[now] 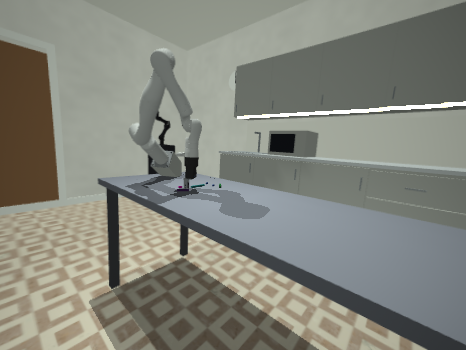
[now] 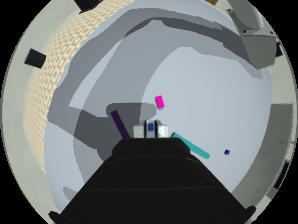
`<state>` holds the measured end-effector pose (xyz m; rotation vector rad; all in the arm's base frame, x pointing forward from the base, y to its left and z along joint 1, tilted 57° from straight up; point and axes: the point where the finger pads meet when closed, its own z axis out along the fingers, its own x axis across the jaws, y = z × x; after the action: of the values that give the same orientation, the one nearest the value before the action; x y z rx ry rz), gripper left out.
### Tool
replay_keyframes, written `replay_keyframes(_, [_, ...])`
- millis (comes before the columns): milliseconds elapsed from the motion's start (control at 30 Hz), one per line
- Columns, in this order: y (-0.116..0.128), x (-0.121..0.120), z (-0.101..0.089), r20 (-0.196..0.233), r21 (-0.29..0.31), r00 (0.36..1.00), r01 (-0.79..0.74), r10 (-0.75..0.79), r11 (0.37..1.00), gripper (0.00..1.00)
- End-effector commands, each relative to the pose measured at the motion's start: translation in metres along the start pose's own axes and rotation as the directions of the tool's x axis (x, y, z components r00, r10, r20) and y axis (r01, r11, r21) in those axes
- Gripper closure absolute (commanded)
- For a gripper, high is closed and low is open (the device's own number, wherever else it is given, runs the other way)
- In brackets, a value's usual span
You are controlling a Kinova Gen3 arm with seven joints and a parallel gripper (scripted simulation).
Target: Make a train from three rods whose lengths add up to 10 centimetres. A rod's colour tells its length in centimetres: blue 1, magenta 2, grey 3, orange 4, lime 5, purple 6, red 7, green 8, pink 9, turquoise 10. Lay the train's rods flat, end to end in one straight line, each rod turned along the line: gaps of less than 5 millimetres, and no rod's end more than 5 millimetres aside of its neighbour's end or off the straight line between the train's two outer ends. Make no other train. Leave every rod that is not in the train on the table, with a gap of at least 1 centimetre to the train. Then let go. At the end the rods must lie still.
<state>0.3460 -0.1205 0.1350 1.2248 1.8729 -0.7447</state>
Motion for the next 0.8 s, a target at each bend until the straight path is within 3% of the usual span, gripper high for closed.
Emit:
replay_keyframes(0, [0.0004,0.0002,-0.0003,0.0,-0.001,1.0,0.0,0.0,1.0,0.58])
replay_keyframes(33, [0.0004,0.0002,-0.0003,0.0,-0.001,1.0,0.0,0.0,1.0,0.52])
replay_keyframes(167, [0.0004,0.0002,-0.0003,0.0,-0.001,1.0,0.0,0.0,1.0,0.52])
replay_keyframes(200, [0.0004,0.0002,-0.0003,0.0,-0.001,1.0,0.0,0.0,1.0,0.46])
replay_keyframes(767, [0.0004,0.0002,-0.0044,0.0,-0.001,1.0,0.0,0.0,1.0,0.46])
